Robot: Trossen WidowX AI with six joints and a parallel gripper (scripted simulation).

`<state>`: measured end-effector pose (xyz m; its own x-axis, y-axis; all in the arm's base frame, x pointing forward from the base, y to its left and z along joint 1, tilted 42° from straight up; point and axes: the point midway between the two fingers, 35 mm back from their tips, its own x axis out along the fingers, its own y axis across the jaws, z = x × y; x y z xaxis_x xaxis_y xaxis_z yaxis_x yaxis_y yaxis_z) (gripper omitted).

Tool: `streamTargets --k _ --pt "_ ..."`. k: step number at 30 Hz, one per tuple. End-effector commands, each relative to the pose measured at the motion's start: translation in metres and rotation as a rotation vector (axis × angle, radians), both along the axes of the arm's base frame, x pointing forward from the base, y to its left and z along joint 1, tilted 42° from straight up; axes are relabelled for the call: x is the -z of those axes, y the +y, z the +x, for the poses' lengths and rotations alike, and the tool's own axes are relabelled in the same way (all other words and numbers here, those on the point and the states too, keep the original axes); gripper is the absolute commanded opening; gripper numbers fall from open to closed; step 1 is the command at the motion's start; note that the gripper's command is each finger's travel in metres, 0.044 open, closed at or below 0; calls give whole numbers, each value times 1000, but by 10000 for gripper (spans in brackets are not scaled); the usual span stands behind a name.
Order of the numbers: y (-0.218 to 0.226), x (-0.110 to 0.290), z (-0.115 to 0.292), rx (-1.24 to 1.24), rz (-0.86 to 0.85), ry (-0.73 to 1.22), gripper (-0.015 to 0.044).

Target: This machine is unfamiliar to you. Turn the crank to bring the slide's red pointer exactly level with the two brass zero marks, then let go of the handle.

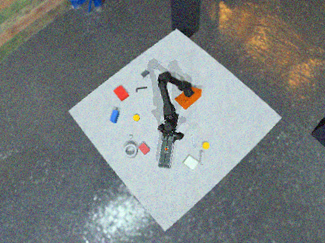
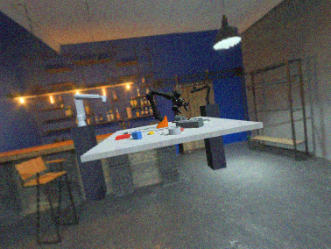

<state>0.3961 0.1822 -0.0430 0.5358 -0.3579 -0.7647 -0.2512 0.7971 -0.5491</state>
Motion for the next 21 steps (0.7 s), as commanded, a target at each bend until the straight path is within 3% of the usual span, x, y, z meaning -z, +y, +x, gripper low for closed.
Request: streamTargets --k 1,12,21 --pt "0 0 0 0 0 0 282" --pt "0 0 0 0 0 0 0" --pt "0 0 0 0 0 0 0"
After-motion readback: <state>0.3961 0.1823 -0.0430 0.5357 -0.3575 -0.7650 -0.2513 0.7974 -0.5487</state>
